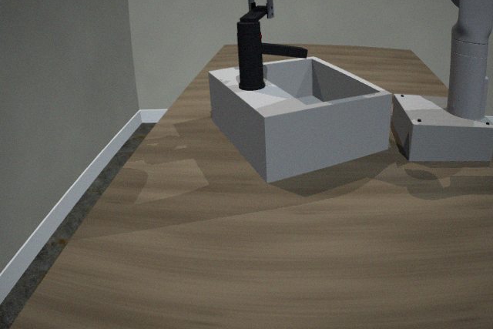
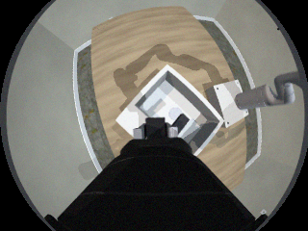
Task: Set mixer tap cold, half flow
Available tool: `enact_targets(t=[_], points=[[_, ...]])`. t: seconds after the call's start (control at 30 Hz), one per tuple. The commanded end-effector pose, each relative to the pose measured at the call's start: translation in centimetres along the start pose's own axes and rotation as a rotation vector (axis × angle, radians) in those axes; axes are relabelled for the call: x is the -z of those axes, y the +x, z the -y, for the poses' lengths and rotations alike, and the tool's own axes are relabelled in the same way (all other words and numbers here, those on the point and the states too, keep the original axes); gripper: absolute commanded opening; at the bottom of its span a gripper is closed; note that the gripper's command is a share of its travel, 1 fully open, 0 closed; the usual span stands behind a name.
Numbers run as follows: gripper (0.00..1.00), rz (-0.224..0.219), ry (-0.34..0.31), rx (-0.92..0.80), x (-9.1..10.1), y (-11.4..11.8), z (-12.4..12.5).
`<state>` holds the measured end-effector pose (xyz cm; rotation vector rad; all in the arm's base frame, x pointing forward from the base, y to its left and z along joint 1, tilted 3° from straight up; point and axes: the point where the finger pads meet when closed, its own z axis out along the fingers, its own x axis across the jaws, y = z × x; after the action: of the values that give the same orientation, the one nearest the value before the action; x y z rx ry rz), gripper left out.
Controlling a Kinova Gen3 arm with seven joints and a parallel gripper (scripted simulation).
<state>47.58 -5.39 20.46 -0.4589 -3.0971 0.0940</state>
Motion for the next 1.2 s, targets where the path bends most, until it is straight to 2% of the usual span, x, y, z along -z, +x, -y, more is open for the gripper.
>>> enact_targets(t=[0.0, 0.17, 0.2, 1.17], points=[[0.00, 0.009, -0.007, 0.001, 0.68, -0.03, -0.27], [0.00, 0.009, -0.007, 0.001, 0.68, -0.03, -0.27], [1.00, 0.009, -0.007, 0.001, 0.68, -0.03, -0.27], [1.00, 0.009, -0.007, 0.001, 0.68, -0.03, -0.27]])
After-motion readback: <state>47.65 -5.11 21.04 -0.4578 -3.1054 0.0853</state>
